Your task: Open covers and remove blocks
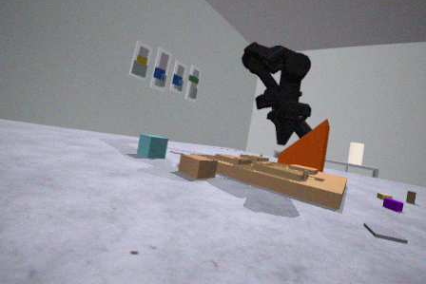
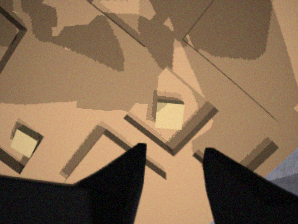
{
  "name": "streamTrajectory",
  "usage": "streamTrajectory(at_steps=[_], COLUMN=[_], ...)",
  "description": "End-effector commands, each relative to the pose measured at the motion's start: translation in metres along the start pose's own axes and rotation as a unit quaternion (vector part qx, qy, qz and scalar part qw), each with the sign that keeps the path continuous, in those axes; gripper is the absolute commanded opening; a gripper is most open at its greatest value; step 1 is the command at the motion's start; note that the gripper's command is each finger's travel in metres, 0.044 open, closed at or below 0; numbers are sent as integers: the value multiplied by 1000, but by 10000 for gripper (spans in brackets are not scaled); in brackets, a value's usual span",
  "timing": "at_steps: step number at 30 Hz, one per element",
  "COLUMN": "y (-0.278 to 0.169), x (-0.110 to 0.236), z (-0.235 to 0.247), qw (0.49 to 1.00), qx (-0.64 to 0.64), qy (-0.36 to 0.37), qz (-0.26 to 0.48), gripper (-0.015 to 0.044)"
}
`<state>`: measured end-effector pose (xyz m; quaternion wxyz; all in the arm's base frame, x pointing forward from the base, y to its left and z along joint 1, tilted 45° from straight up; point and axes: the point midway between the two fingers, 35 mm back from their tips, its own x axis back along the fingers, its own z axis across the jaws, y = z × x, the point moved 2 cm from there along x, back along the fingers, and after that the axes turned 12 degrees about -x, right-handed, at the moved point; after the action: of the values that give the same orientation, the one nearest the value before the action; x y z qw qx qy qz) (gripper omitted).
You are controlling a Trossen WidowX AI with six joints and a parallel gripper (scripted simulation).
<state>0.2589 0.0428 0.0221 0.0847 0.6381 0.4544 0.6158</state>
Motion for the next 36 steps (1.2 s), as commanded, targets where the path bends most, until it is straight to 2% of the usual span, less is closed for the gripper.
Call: streamTrajectory(at_steps=[1,11,36], y=[0,0,0], x=[-6,-30,-30], z=[0,0,0], qw=[1000,1000,1000], qx=[0,-1,-1], qy=[0,-1,-1], qz=[3,2,2], gripper=[144,144,144])
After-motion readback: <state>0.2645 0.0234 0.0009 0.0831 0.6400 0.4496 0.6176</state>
